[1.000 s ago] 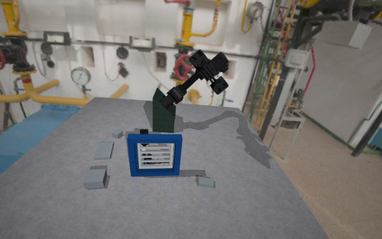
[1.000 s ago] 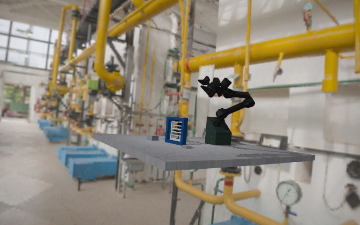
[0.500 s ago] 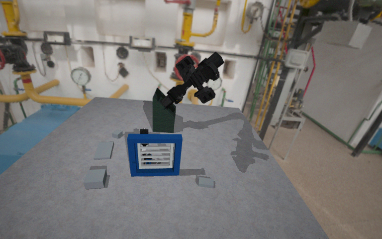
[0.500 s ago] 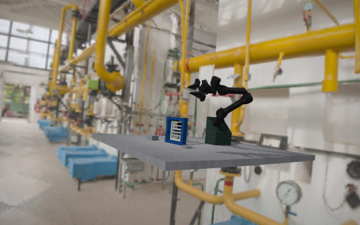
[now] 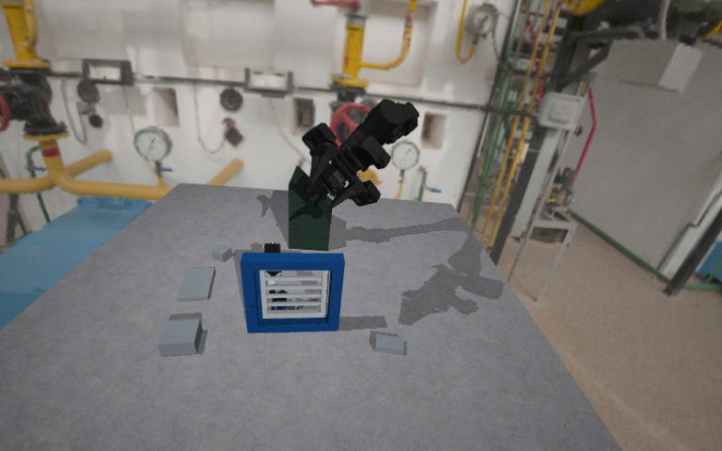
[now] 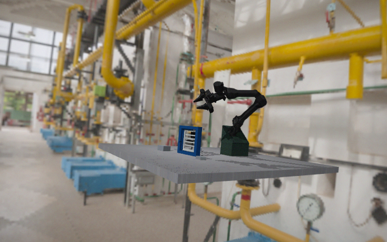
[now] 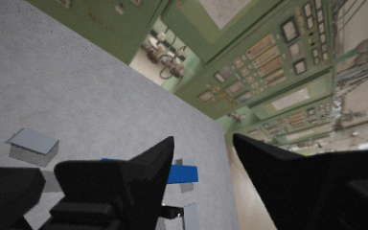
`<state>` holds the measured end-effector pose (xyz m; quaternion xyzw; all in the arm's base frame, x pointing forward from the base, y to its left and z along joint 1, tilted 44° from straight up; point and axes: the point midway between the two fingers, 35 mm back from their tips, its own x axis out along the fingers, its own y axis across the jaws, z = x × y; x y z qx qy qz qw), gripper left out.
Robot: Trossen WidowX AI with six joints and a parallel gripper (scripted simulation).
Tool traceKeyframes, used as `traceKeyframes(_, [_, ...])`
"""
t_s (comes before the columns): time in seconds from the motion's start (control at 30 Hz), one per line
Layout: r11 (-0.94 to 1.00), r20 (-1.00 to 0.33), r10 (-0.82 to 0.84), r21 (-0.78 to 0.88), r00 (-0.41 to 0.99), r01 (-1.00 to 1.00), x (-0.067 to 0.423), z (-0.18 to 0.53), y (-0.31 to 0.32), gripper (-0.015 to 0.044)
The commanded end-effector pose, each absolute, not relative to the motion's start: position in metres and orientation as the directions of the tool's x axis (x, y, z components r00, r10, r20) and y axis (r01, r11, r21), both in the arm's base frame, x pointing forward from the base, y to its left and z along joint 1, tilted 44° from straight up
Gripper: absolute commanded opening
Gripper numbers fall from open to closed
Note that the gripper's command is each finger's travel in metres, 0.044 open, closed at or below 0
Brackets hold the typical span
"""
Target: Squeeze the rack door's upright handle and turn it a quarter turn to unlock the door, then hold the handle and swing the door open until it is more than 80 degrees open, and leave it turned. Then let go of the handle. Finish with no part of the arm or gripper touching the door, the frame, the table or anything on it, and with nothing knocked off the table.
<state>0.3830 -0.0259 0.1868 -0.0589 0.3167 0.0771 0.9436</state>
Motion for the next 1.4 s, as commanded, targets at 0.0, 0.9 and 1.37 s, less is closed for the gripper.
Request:
traceKeyframes(0.0, [0.974,-0.682,0.142,-0.035,0.718,-0.226,0.385,0.167,-0.029,0.0280])
traceKeyframes(0.9, [0.877,-0.884,0.418,0.332,0.210,-0.347,0.364,0.062,-0.039,0.0280])
traceKeyframes(1.37, [0.765,-0.801,0.598,0.576,-0.015,-0.286,0.346,0.028,-0.041,0.0280])
